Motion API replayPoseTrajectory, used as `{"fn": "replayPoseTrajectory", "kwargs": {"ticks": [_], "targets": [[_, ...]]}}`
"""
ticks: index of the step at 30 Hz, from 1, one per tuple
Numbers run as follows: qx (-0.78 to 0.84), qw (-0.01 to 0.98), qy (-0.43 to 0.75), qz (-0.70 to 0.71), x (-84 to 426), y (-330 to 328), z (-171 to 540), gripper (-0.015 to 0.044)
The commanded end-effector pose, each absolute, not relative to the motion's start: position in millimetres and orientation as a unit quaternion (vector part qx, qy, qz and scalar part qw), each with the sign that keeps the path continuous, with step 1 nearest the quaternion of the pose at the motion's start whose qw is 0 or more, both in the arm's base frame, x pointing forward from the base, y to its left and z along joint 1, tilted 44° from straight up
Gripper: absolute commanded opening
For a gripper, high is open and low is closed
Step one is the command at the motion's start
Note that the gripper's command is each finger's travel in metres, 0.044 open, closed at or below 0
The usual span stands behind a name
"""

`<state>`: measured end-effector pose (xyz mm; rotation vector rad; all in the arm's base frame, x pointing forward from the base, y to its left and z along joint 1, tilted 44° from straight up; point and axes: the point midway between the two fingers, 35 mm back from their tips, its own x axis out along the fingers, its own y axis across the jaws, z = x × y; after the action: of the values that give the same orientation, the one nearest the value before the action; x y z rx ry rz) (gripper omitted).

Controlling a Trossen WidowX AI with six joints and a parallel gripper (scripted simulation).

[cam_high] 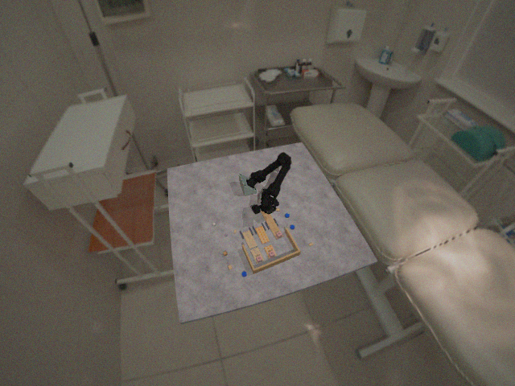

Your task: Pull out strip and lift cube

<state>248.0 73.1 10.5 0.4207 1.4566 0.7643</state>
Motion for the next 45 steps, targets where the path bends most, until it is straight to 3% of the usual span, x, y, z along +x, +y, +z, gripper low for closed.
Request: {"fn": "replayPoseTrajectory", "kwargs": {"ticks": [1, 45], "targets": [[0.184, 0.653, 0.652, 0.337, 235, 73, 6, 0.0000], [0.185, 0.652, 0.653, 0.337, 180, 62, 2, 0.0000]]}}
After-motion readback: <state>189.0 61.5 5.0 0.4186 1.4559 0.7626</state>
